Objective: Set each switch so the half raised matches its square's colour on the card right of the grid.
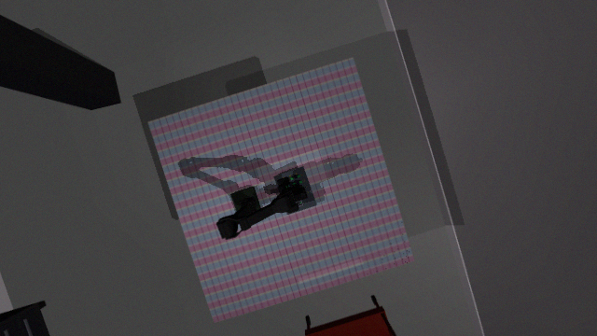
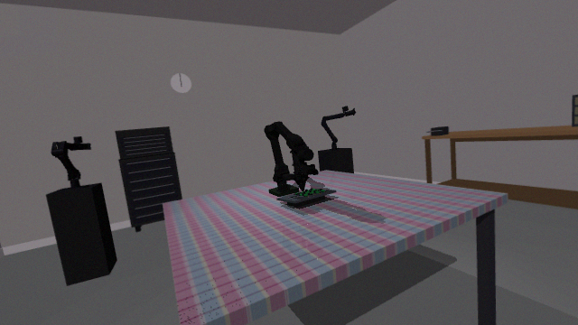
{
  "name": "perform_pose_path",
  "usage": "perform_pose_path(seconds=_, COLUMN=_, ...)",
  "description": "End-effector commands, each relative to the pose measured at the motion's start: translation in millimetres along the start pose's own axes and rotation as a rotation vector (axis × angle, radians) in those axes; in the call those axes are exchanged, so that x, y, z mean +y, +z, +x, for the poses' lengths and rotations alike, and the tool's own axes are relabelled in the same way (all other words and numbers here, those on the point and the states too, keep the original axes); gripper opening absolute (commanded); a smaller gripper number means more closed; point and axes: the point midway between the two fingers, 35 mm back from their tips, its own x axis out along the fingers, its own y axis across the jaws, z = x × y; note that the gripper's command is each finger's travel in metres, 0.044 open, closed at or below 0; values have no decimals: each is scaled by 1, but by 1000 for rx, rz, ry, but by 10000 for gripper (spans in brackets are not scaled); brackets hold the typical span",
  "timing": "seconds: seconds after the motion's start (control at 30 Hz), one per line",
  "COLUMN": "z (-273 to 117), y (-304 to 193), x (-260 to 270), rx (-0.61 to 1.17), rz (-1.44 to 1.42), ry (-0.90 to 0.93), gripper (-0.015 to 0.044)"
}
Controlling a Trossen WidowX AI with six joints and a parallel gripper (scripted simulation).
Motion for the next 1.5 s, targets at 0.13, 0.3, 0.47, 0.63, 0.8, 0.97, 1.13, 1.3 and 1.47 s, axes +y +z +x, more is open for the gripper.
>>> perform_pose_path(seconds=0.13, z=2, y=0, x=0, rx=2, rz=-4, ry=3, gripper=0)
perform_pose_path(seconds=0.3, z=2, y=0, x=0, rx=2, rz=-4, ry=3, gripper=0)
perform_pose_path(seconds=0.47, z=3, y=0, x=0, rx=2, rz=-4, ry=3, gripper=0)
perform_pose_path(seconds=0.63, z=4, y=0, x=0, rx=2, rz=-4, ry=3, gripper=0)
perform_pose_path(seconds=0.8, z=4, y=0, x=0, rx=2, rz=-4, ry=3, gripper=0)
perform_pose_path(seconds=0.97, z=5, y=0, x=0, rx=2, rz=-4, ry=3, gripper=0)
perform_pose_path(seconds=1.13, z=-19, y=1, x=0, rx=-10, rz=-2, ry=1, gripper=0)
perform_pose_path(seconds=1.3, z=-60, y=-3, x=0, rx=-24, rz=-4, ry=4, gripper=0)
perform_pose_path(seconds=1.47, z=-60, y=-2, x=-13, rx=-23, rz=-4, ry=3, gripper=0)
